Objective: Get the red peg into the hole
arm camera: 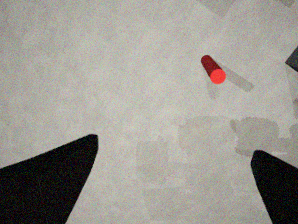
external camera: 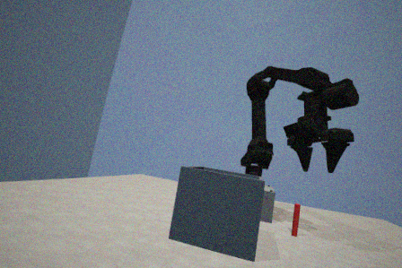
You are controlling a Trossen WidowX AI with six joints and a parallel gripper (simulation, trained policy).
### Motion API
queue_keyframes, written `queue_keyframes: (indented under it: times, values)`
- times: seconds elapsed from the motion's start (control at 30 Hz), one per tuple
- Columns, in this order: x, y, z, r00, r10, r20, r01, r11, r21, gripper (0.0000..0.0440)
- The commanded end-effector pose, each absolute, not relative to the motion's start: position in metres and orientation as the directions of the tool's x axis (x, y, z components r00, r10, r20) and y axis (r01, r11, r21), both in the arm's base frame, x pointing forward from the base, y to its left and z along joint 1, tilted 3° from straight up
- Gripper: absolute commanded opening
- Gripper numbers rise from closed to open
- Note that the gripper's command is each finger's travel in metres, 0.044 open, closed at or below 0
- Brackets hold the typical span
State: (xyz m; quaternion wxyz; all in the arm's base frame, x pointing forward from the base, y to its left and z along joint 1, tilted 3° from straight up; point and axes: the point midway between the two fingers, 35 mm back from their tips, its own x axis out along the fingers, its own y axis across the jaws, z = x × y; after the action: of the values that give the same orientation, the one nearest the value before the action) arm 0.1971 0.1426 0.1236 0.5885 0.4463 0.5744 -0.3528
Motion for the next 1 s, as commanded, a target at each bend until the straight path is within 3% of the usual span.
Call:
queue_keyframes:
  times: [0.0,0.5,0.97]
  values:
    - [0.192,0.137,0.109,0.033,0.062,-0.998,0.938,0.341,0.052,0.0439]
    - [0.176,0.118,0.063,-0.104,-0.051,-0.993,0.936,0.334,-0.115,0.0419]
    - [0.173,0.106,0.018,-0.109,-0.083,-0.991,0.946,0.299,-0.129,0.0408]
